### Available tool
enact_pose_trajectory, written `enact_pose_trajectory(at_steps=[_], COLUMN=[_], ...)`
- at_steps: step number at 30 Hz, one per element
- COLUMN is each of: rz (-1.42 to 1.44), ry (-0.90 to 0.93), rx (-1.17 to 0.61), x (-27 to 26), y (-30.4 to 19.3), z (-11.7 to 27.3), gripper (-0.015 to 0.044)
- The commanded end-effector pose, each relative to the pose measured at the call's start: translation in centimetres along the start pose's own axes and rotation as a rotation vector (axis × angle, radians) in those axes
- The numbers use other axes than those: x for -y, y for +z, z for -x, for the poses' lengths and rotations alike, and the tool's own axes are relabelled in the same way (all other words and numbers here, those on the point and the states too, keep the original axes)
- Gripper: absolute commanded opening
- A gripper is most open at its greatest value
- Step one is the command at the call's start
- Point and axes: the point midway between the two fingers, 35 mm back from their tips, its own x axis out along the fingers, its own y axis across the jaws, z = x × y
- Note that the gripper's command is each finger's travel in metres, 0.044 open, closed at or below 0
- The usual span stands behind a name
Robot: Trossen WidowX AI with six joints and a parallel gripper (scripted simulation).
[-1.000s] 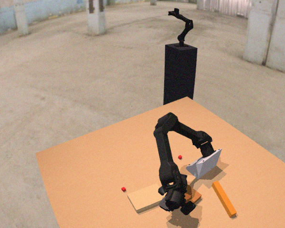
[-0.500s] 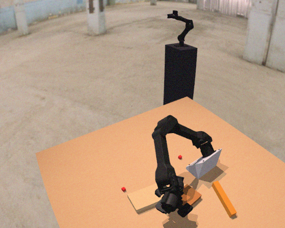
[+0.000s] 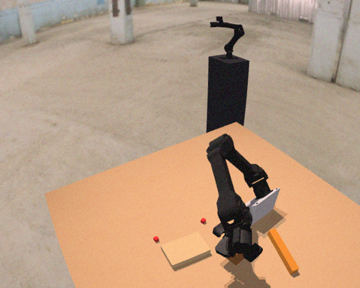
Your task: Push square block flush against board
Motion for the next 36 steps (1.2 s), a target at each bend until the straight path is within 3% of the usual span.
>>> enact_pose_trajectory(at_steps=[1, 8, 14, 21, 36], rz=[0.012, 0.008, 0.009, 0.008, 0.007], ry=[0.006, -0.011, -0.011, -0.014, -0.012], rx=[0.001, -0.006, -0.006, -0.005, -0.005], x=[-1.5, -1.4, -1.4, -1.2, -1.3], y=[-5.4, -13.4, -13.4, -13.4, -12.7], z=[0.4, -0.6, -0.7, -6.0, -6.1], gripper=[0.0, 0.0, 0.0, 0.0, 0.0])
